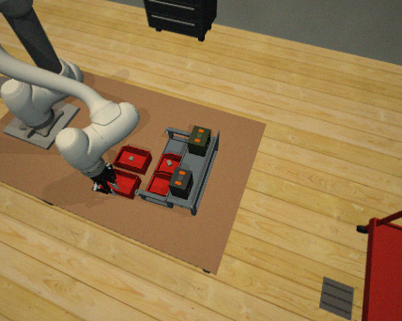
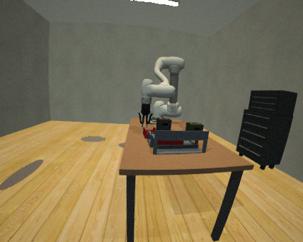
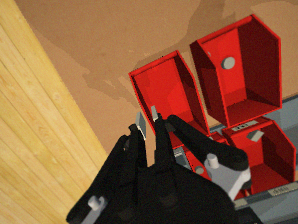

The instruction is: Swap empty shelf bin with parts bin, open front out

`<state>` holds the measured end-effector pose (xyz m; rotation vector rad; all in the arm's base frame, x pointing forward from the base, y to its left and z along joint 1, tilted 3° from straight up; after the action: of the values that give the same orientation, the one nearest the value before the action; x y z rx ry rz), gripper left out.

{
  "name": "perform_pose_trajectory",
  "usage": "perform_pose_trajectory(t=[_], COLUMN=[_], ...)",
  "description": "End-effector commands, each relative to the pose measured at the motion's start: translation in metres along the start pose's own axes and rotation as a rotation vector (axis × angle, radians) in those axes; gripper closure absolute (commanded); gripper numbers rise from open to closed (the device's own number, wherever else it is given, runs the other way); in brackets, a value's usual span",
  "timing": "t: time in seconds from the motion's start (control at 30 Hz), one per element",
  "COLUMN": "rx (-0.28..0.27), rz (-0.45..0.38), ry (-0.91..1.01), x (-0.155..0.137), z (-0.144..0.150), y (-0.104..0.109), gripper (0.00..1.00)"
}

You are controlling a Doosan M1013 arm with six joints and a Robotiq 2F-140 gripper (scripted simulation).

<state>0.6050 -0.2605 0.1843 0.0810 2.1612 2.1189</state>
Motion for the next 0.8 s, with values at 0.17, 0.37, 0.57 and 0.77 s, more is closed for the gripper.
perform_pose_trajectory(t=[0.17,0.37,0.57,0.77], rx=[-0.005,-0.005,-0.005,-0.005], rz=[0.000,0.000,0.000,0.000], ry=[-0.004,-0.004,-0.004,-0.004], x=[0.001,0.001,0.001,0.001], z=[-0.001,-0.001,-0.001,-0.001], y=[-0.001,0.002,0.005,0.010], gripper=[0.76,0.76,0.76,0.76])
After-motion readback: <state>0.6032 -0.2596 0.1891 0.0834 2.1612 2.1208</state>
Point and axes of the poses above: the point where the finger pads meet when closed, its own y axis back along the fingers, its own z axis across the jaws, x = y × z, the point moved 10 cm from there along y, back along the fingers, and after that the axes turned 7 degrees about -y, right-handed, at the moved point
